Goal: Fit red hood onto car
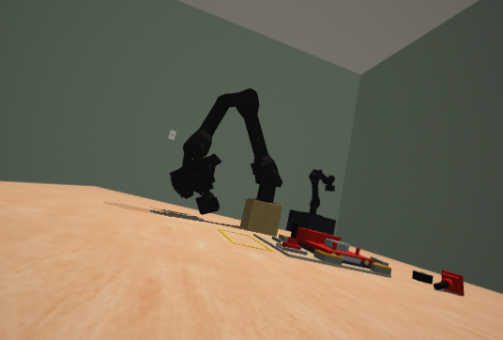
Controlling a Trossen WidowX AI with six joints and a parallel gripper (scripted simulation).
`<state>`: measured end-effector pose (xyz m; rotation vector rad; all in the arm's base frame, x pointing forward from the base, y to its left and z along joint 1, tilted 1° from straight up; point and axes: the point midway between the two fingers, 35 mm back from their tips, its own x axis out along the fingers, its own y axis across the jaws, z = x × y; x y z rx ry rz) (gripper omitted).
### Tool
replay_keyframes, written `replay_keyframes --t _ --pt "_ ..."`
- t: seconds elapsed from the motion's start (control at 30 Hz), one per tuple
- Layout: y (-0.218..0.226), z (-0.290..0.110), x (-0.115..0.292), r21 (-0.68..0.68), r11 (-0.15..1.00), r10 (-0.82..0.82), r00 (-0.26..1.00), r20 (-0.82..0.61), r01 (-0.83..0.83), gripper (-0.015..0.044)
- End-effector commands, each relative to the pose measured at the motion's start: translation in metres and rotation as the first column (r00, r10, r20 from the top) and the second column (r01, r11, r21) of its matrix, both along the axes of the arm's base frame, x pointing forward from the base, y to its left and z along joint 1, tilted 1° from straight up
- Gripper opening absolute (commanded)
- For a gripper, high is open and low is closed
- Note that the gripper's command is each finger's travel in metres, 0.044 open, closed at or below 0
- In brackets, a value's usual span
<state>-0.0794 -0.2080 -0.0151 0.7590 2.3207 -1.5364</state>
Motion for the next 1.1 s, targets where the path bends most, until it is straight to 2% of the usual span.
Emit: replay_keyframes --t 0.0,0.23,0.27,0.47,0.7,0.9,1.07 --pt "-0.001 0.0 0.001 -0.006 1.0 0.004 1.0 0.001 -0.004 0.0246" --pt "-0.013 0.003 0.056 -0.231 0.972 0.066 0.996 0.053 -0.052 0.043" --pt "-0.014 0.003 0.064 -0.263 0.963 0.07 0.995 0.066 -0.05 0.044" --pt "-0.008 0.005 0.128 -0.439 0.899 0.107 0.974 0.199 -0.009 0.044" --pt "0.02 0.01 0.203 -0.558 0.824 0.148 0.912 0.383 0.101 0.044" --pt "0.061 0.017 0.26 -0.584 0.779 0.157 0.83 0.535 0.229 0.044" --pt "0.109 0.025 0.296 -0.538 0.785 0.153 0.746 0.648 0.306 0.044"
